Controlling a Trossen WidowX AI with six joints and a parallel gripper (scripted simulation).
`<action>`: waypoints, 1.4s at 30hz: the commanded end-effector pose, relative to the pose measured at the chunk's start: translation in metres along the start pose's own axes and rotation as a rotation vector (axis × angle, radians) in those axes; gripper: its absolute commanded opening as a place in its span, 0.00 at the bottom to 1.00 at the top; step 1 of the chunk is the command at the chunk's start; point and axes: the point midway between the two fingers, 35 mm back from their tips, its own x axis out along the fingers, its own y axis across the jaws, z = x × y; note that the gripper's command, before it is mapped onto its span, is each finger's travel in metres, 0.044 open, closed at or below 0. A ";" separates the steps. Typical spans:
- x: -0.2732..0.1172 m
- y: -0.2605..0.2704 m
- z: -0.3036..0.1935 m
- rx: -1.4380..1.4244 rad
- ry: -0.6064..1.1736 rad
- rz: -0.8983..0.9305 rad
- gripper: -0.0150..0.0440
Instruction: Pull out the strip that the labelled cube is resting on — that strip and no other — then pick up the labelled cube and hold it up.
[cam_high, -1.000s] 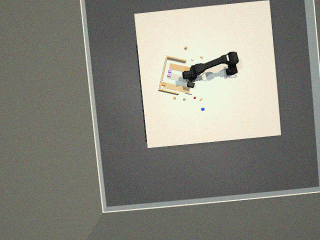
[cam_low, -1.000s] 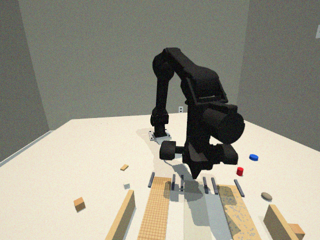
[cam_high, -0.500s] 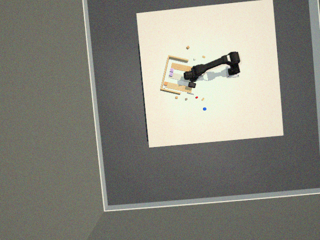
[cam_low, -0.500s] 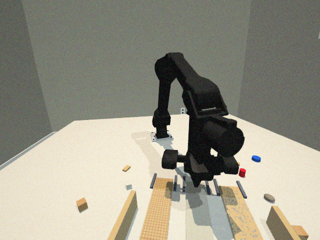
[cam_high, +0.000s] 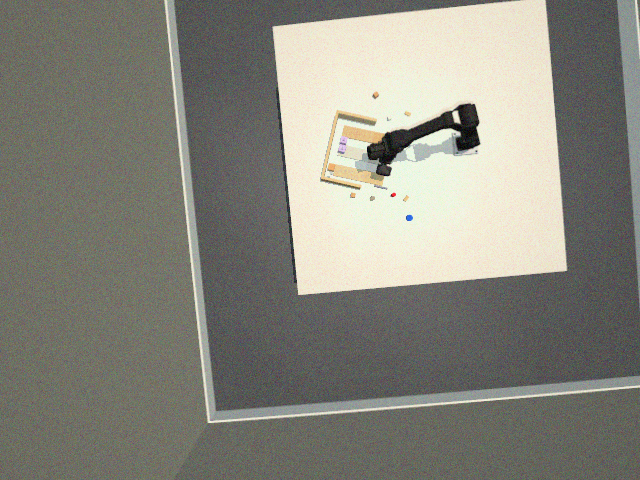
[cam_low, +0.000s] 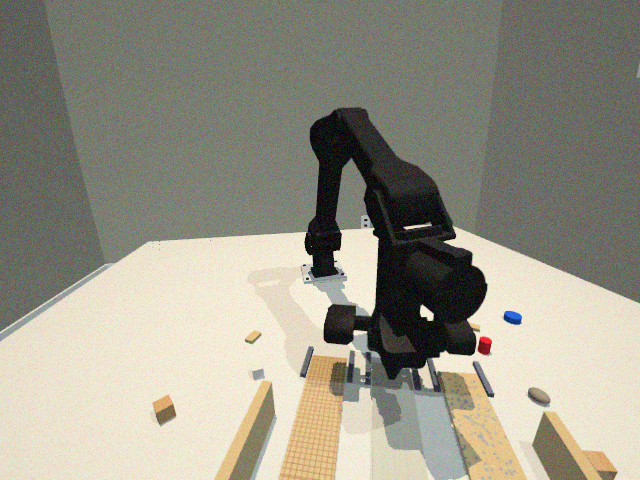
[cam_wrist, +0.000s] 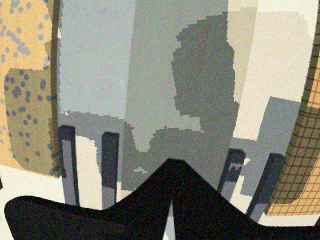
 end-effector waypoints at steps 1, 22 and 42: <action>0.001 0.001 0.000 0.000 0.000 0.005 0.25; 0.002 0.001 0.000 0.000 0.000 0.005 0.25; 0.004 0.001 0.000 0.000 0.000 0.005 0.25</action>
